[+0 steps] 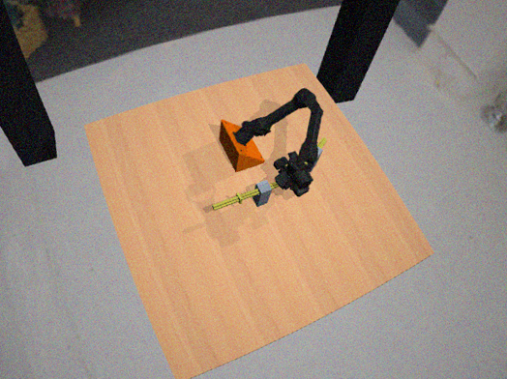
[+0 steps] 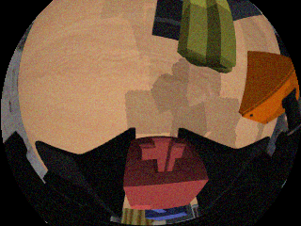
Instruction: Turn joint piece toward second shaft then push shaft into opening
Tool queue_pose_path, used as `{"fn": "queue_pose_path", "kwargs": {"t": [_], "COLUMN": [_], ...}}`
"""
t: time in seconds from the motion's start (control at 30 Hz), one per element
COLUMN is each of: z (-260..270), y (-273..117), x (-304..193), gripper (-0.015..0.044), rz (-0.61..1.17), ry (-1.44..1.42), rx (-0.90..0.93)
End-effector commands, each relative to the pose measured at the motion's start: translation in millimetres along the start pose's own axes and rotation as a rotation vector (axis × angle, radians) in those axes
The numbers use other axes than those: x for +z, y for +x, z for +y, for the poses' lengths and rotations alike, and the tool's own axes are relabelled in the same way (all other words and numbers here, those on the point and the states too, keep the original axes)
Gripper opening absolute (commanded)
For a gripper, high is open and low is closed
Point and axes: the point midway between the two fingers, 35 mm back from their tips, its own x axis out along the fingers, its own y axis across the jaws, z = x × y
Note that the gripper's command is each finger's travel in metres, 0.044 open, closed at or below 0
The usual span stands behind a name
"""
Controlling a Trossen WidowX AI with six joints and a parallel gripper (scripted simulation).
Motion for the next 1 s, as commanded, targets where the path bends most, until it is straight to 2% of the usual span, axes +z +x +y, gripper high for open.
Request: {"fn": "queue_pose_path", "kwargs": {"t": [0.0, 0.97], "z": [-3.2, -5.8], "y": [-1.8, -3.3], "x": [0.0, 0.0], "gripper": [0.0000, 0.0000], "rz": [-0.039, -0.070], "ry": [0.068, 0.126], "rx": [0.002, 0.003]}}
